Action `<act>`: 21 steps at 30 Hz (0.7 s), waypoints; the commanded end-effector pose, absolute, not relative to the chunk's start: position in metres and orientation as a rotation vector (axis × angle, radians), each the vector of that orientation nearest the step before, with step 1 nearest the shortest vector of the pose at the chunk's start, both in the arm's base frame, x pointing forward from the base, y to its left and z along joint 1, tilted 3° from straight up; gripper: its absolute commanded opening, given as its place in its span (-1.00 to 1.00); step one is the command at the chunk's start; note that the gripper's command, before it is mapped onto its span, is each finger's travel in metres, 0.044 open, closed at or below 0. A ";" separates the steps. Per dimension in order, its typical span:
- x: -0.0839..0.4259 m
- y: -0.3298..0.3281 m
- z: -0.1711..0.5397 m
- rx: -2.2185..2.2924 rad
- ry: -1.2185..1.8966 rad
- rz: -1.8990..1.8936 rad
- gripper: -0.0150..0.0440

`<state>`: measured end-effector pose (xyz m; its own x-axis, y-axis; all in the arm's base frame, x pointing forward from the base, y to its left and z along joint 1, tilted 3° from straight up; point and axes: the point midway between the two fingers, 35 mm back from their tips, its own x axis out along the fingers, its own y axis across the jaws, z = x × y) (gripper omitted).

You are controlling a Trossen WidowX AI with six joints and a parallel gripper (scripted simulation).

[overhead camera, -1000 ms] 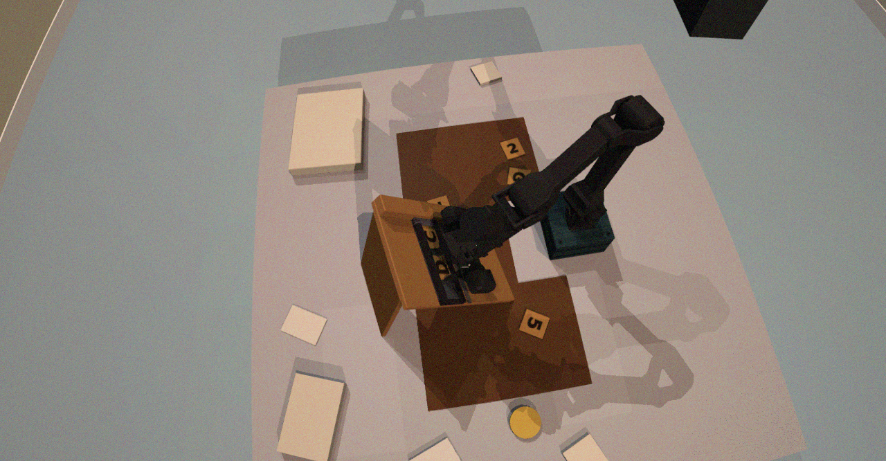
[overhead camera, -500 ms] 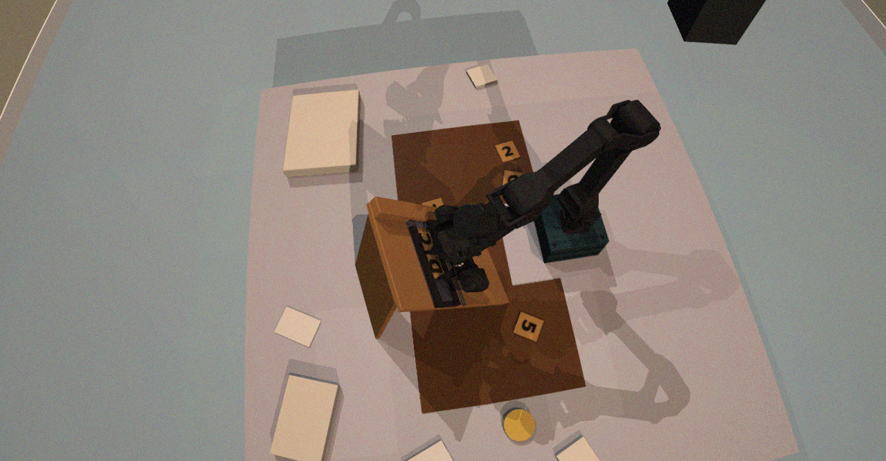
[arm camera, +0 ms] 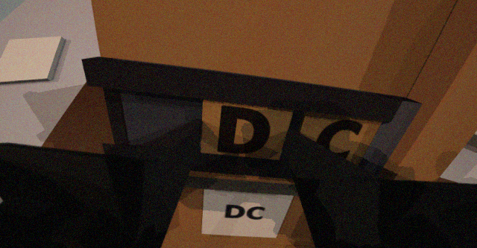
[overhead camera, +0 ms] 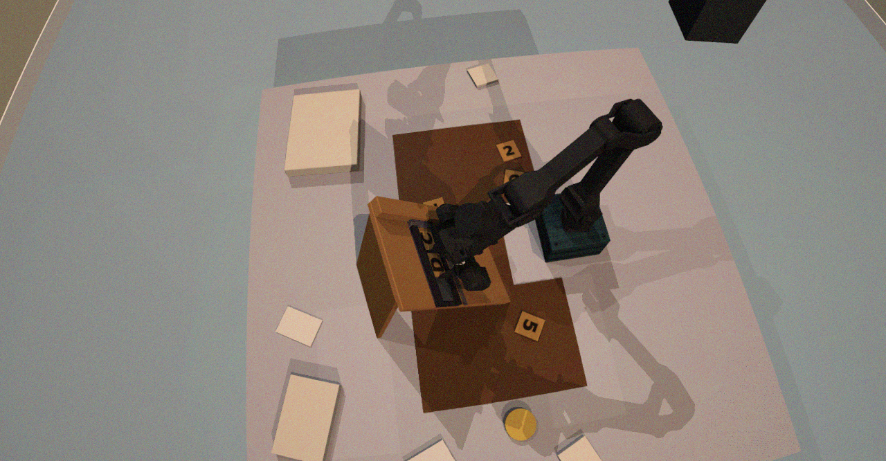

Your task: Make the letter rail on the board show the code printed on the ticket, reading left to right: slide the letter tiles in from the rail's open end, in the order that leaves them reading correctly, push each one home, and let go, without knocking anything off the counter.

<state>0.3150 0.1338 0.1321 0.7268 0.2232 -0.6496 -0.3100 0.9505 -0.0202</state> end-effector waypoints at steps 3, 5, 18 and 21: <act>0.309 0.132 0.137 -0.131 0.697 0.296 0.51; 0.307 0.132 0.139 -0.131 0.697 0.296 0.51; 0.300 0.130 0.144 -0.131 0.698 0.296 0.51; 0.299 0.129 0.145 -0.131 0.698 0.296 0.51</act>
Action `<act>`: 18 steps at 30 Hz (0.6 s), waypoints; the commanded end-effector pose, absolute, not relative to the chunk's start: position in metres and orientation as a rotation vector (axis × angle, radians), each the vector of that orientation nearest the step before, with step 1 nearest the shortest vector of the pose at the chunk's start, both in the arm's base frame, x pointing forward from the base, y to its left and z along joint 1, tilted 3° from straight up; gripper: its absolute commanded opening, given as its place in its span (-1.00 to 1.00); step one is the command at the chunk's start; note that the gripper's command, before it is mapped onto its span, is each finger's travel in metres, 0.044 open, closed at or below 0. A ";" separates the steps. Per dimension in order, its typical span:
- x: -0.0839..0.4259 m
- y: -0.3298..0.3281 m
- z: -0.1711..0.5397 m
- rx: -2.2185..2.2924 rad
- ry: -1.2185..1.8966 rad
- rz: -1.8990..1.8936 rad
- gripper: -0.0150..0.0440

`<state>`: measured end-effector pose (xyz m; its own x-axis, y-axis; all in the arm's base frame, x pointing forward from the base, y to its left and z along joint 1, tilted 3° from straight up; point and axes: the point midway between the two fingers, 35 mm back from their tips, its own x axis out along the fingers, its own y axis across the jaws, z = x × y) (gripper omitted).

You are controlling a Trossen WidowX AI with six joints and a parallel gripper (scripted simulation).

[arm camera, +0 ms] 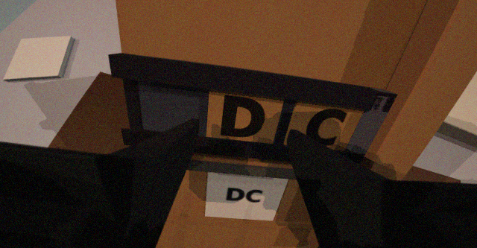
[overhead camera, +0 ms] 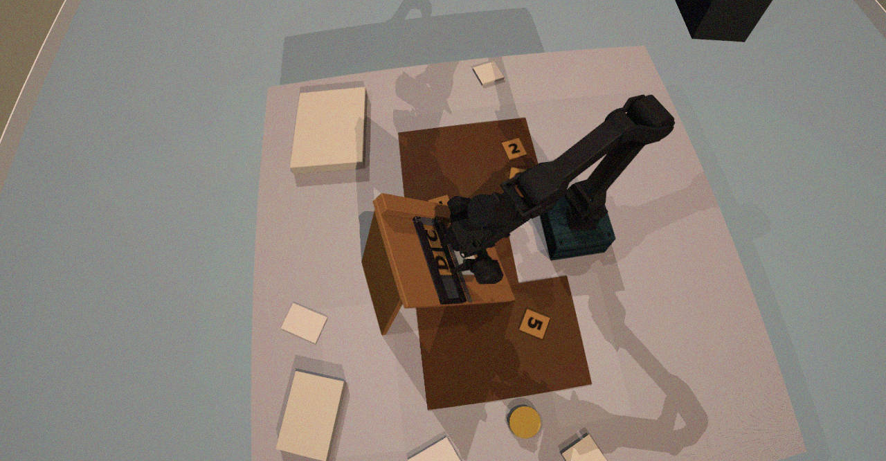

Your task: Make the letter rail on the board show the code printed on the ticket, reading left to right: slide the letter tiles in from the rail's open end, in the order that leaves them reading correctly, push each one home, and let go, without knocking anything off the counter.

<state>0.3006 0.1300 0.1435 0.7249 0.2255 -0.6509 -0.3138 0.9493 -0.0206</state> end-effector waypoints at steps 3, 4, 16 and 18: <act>0.297 0.129 0.146 -0.131 0.698 0.296 0.51; 0.297 0.129 0.147 -0.131 0.698 0.296 0.51; 0.291 0.127 0.151 -0.131 0.699 0.296 0.51; 0.290 0.127 0.152 -0.131 0.699 0.296 0.51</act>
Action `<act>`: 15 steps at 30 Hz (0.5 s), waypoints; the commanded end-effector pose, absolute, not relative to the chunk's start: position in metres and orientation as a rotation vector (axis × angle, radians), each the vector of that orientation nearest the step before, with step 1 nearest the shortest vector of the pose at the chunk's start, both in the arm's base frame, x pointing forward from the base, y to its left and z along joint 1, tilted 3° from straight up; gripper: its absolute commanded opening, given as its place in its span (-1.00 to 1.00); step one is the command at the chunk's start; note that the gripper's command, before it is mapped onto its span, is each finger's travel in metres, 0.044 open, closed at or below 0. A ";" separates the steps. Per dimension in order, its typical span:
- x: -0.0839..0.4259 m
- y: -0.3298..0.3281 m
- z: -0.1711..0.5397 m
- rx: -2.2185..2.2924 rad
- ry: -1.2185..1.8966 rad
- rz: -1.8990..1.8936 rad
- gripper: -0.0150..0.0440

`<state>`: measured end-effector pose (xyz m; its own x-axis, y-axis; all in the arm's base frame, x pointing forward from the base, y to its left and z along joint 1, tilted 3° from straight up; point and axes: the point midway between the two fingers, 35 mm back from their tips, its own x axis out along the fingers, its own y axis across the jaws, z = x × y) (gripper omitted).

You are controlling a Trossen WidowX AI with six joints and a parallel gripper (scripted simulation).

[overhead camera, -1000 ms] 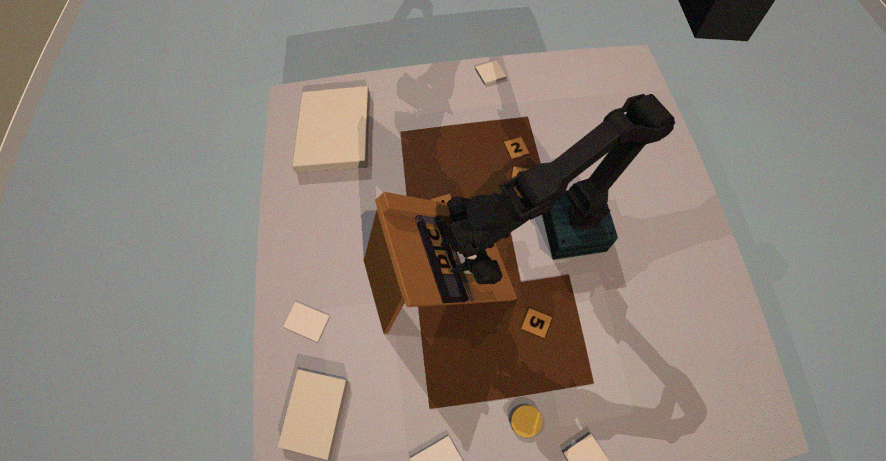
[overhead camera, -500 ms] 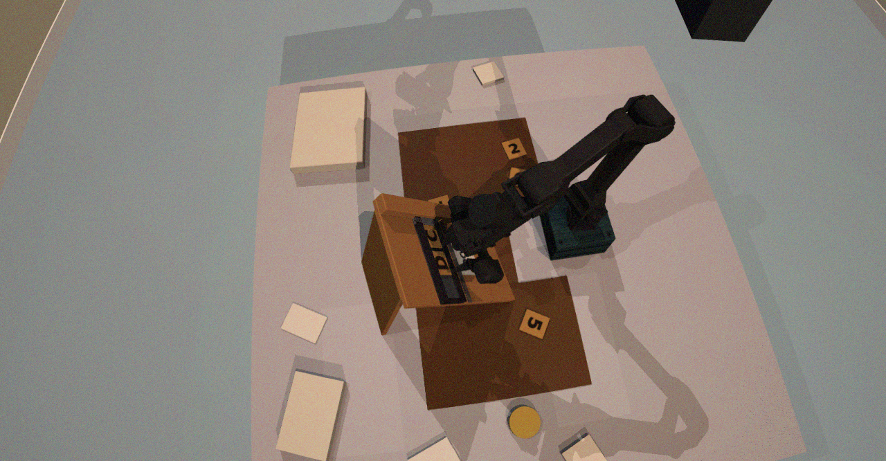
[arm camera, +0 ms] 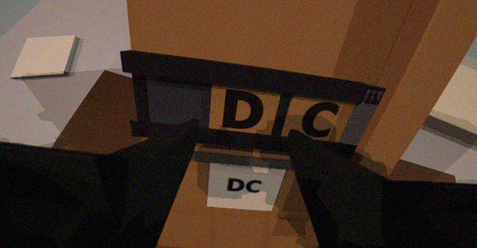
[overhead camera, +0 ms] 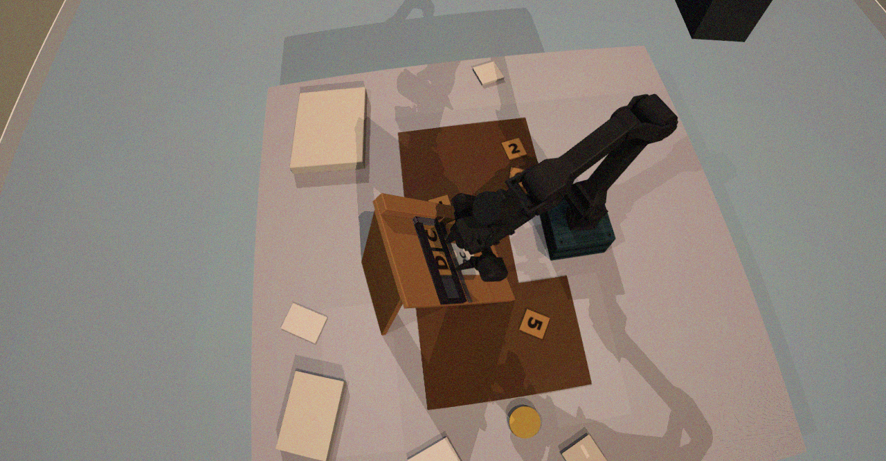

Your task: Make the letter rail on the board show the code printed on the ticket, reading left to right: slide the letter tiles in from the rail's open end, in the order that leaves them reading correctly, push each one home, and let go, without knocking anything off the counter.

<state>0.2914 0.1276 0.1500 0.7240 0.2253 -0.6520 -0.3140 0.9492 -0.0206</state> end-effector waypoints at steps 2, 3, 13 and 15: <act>0.289 0.127 0.153 -0.131 0.699 0.296 0.51; 0.288 0.126 0.153 -0.131 0.699 0.296 0.51; 0.285 0.125 0.156 -0.131 0.699 0.296 0.51; 0.284 0.125 0.157 -0.131 0.699 0.296 0.51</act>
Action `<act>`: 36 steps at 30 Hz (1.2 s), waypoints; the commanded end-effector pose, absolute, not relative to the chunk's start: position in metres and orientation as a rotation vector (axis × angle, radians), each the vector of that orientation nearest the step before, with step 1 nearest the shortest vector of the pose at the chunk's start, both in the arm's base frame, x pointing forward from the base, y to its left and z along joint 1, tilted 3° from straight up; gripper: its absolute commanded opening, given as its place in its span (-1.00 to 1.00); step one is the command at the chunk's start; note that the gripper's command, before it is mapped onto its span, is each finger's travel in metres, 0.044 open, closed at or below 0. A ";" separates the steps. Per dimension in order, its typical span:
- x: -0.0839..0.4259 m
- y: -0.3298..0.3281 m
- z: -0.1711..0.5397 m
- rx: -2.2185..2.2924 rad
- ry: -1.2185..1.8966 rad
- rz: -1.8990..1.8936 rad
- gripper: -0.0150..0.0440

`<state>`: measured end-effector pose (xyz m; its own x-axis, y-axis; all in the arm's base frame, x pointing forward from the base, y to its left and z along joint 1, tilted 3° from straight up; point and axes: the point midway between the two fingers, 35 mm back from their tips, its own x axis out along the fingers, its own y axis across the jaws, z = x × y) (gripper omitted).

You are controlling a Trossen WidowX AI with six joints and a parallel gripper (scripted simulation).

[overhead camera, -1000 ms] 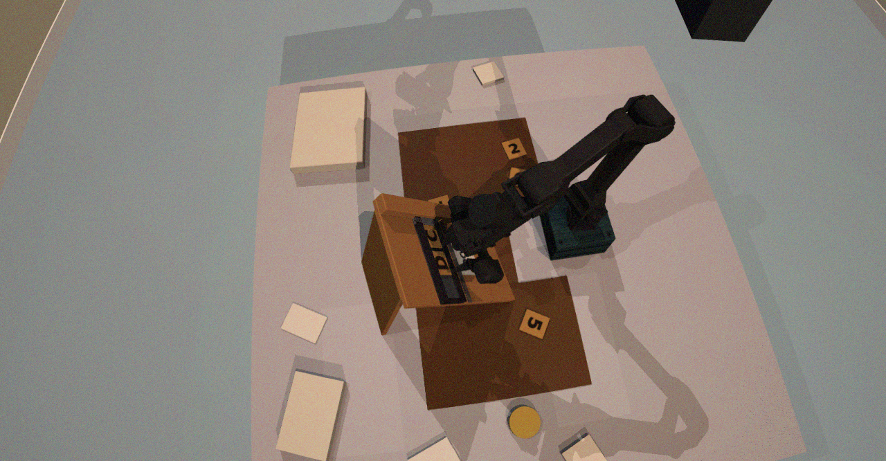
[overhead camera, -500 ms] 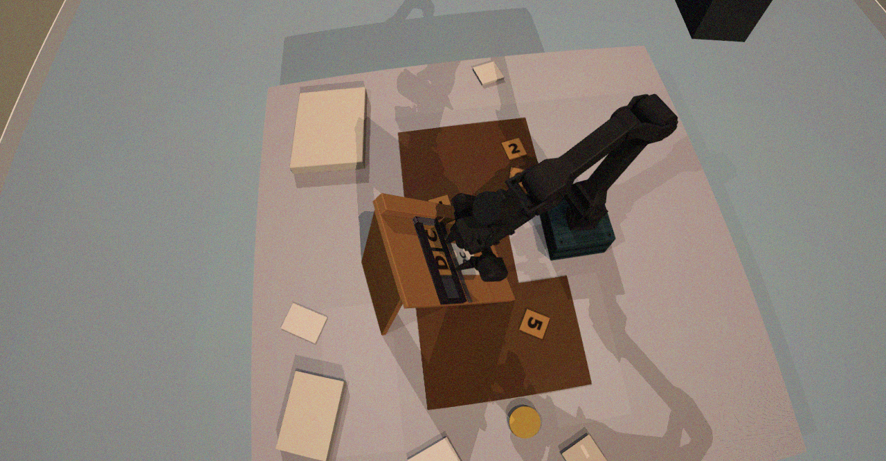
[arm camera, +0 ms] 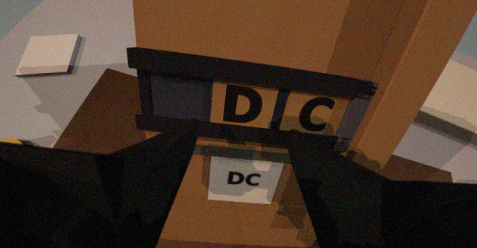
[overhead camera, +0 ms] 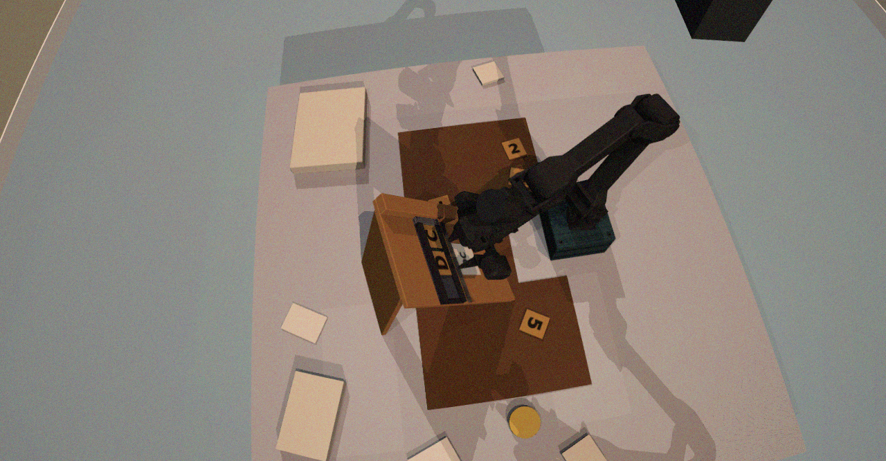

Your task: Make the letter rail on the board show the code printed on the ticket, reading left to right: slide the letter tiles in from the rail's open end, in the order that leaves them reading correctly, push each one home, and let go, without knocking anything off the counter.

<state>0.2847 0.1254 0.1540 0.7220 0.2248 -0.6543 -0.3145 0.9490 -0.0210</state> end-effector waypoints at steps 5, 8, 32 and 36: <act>0.284 0.125 0.158 -0.131 0.699 0.296 0.51; 0.284 0.124 0.159 -0.131 0.699 0.296 0.51; 0.288 0.132 0.158 -0.147 0.802 0.301 -0.49; 0.295 0.143 0.161 -0.170 0.963 0.298 -0.49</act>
